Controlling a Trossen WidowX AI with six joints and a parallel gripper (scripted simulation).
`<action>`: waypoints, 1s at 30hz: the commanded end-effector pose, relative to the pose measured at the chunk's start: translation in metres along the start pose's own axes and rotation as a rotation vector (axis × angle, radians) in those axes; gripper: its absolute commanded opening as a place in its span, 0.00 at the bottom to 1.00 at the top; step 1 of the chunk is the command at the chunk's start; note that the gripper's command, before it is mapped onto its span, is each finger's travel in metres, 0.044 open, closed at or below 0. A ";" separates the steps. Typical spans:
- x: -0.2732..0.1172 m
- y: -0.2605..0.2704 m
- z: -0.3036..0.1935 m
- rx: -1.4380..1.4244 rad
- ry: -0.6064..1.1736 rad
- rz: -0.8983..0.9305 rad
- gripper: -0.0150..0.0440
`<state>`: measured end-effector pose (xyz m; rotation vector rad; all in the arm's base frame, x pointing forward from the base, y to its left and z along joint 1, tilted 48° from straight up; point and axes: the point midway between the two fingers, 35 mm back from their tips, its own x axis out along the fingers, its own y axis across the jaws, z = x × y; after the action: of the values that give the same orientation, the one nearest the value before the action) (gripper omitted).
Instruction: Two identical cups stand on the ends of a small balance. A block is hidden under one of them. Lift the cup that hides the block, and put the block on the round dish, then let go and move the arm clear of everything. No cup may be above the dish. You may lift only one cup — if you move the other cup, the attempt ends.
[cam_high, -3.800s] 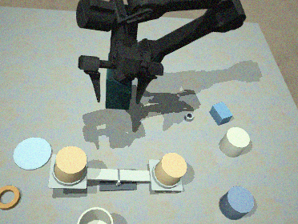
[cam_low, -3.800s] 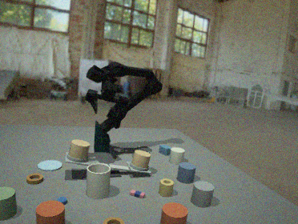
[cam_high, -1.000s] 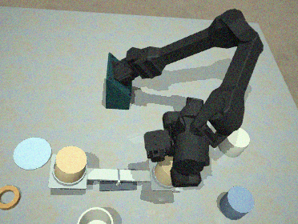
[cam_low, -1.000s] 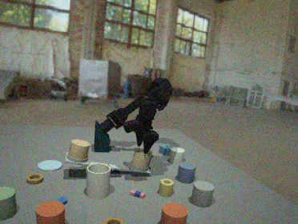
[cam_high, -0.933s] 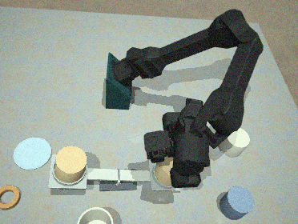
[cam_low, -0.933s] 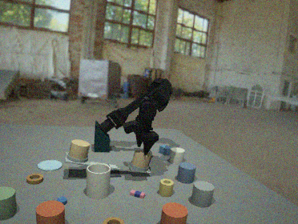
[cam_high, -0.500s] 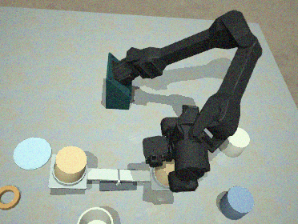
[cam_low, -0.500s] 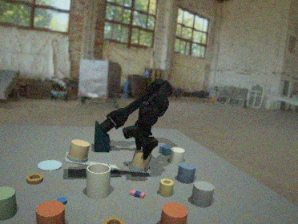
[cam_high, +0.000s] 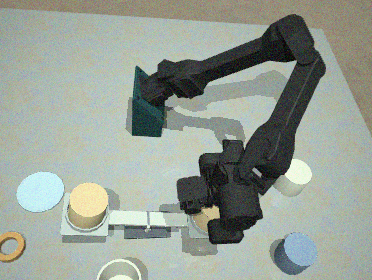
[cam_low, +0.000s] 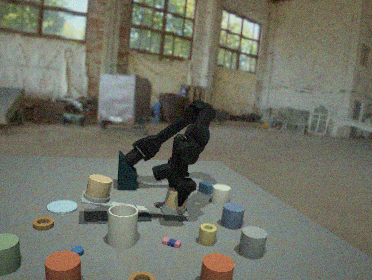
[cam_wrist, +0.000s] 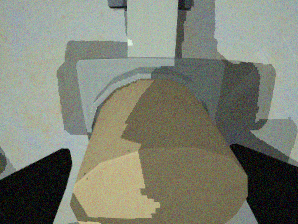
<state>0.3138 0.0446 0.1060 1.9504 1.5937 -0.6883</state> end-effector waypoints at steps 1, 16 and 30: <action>0.007 -0.001 -0.001 0.005 0.007 -0.001 1.00; 0.011 -0.002 -0.001 0.005 0.008 -0.001 0.71; -0.003 0.001 0.001 0.012 0.003 0.001 0.25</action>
<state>0.3131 0.0468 0.1038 1.9584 1.6012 -0.7007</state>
